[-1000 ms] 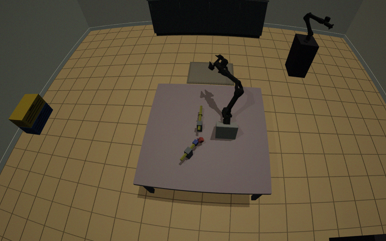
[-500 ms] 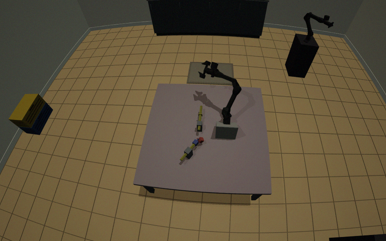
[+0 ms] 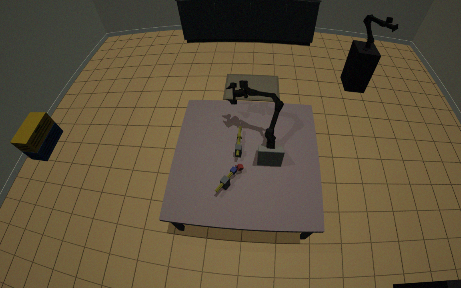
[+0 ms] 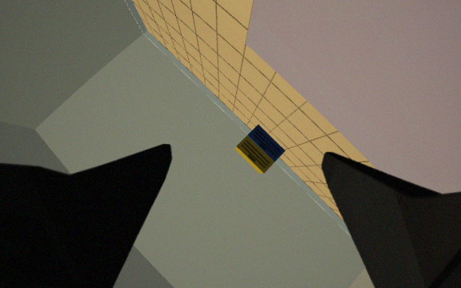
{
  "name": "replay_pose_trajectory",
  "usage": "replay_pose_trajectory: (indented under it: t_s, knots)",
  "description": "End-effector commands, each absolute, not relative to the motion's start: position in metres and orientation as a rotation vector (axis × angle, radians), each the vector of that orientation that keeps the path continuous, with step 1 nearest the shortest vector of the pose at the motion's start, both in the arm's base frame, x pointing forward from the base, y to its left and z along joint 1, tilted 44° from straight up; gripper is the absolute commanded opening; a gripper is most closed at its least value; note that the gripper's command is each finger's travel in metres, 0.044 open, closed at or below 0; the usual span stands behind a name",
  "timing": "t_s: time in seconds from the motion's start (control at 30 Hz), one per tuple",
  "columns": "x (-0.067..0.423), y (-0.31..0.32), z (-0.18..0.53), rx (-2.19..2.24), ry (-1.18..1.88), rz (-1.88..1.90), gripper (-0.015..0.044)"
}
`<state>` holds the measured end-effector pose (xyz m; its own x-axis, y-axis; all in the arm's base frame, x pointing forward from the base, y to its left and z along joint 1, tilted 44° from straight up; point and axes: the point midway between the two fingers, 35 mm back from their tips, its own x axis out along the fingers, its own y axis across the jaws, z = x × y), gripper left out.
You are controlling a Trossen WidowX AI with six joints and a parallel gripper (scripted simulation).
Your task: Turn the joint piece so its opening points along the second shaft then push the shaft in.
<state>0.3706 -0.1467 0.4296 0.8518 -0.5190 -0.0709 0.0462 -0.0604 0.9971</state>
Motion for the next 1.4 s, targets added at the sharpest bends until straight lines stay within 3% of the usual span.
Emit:
replay_pose_trajectory:
  t_s: [0.0,0.67,1.37]
  knots:
    - [0.394,-0.13,0.39,1.539,-0.241,-0.543,0.044]
    - [0.437,-0.013,0.236,1.339,0.373,-0.644,0.044]
    - [0.39,0.093,0.095,0.842,0.901,-0.696,0.044]
